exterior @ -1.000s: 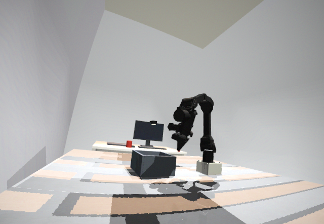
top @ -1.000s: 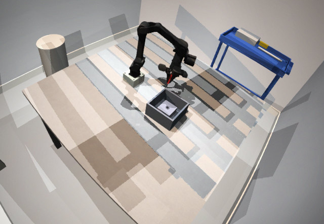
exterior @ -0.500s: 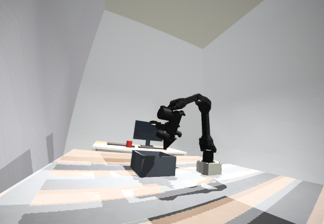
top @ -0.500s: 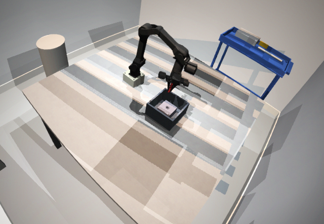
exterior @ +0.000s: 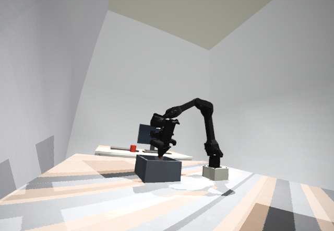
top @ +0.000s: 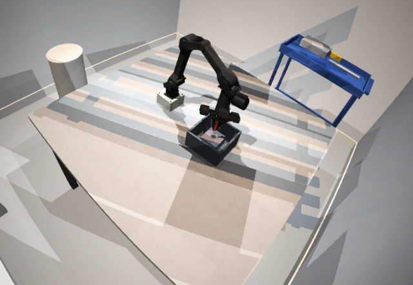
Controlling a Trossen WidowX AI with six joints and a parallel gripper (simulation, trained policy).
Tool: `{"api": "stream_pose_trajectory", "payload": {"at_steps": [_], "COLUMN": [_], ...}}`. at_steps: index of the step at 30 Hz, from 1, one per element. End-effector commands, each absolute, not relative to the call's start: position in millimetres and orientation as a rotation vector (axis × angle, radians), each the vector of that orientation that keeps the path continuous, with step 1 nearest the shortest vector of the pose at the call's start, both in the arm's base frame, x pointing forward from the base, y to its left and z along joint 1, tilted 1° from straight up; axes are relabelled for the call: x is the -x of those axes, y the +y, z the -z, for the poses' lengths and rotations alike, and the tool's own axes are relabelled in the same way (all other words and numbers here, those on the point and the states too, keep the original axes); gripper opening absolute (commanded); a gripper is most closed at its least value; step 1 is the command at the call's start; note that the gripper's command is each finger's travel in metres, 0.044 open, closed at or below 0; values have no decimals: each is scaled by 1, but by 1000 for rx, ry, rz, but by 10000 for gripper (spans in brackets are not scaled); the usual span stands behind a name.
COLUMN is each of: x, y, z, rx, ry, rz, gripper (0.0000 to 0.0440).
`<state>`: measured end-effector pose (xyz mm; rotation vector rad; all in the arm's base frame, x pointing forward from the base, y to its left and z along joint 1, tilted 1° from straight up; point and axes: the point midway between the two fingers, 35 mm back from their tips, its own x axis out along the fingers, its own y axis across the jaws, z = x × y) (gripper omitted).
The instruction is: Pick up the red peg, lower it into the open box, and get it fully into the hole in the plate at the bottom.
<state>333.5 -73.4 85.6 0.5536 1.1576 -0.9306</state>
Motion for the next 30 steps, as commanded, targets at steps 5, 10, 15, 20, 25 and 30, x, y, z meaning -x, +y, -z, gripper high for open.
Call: {"api": "stream_pose_trajectory", "payload": {"at_steps": [5,10,15,20,25,30], "x": [-344,-342,-345,-356,-374,-393], "y": [-84,-85,-89,-95,-99,-98], "z": [-67,-52,-43,-50,-59,-68], "rx": [-536,-521,-512,-504,-528,-552], "ry": [1207,1264,1297,1301,1296,1295], "rz": [847,798,767,735,699,652], "gripper": [0,60,154,214,346,440]}}
